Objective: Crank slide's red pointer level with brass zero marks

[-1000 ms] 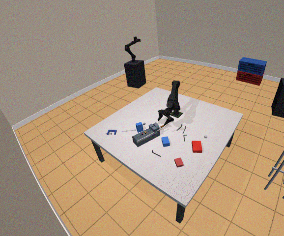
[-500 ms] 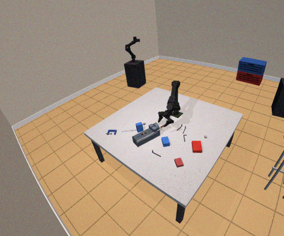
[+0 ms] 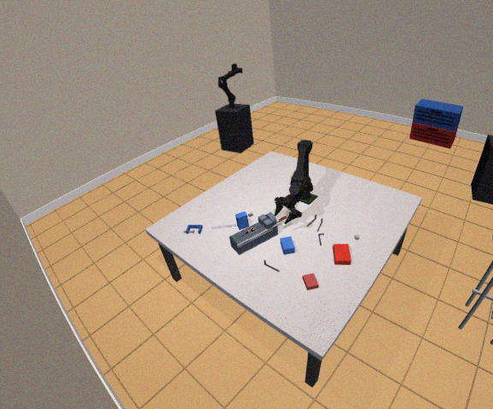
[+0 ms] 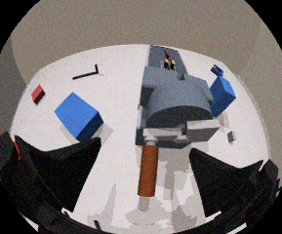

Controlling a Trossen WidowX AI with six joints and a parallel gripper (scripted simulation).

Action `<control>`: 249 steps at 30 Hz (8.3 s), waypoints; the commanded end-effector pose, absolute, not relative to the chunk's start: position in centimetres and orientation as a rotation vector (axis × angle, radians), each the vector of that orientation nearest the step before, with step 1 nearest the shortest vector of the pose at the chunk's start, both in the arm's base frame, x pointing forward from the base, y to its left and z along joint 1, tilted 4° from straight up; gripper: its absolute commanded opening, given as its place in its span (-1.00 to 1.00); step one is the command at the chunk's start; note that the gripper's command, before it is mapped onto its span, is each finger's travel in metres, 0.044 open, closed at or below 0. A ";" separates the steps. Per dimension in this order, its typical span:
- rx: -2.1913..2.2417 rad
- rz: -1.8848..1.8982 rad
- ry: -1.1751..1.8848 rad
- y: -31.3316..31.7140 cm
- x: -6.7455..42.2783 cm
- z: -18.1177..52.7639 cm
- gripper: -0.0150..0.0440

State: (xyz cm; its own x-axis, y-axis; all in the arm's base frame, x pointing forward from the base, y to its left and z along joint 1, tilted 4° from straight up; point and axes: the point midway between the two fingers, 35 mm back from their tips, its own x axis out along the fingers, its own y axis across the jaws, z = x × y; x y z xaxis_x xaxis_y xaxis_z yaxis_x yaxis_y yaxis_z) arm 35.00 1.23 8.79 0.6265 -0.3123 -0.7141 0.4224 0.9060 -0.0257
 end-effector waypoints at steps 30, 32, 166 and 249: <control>0.139 -0.429 0.806 1.0 34.4 5.8 -0.25; 0.139 -0.429 0.806 1.0 34.4 5.8 -0.42; 0.133 -0.431 0.806 -4.5 32.0 6.6 -0.49; 0.136 -0.430 0.806 -2.2 33.2 10.4 -0.49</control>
State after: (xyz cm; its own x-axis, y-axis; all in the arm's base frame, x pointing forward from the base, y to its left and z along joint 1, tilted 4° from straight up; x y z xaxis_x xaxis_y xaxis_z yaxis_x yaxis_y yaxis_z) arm 32.83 -2.91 9.93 0.6015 -0.3325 -0.7264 0.4346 0.8991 -0.0516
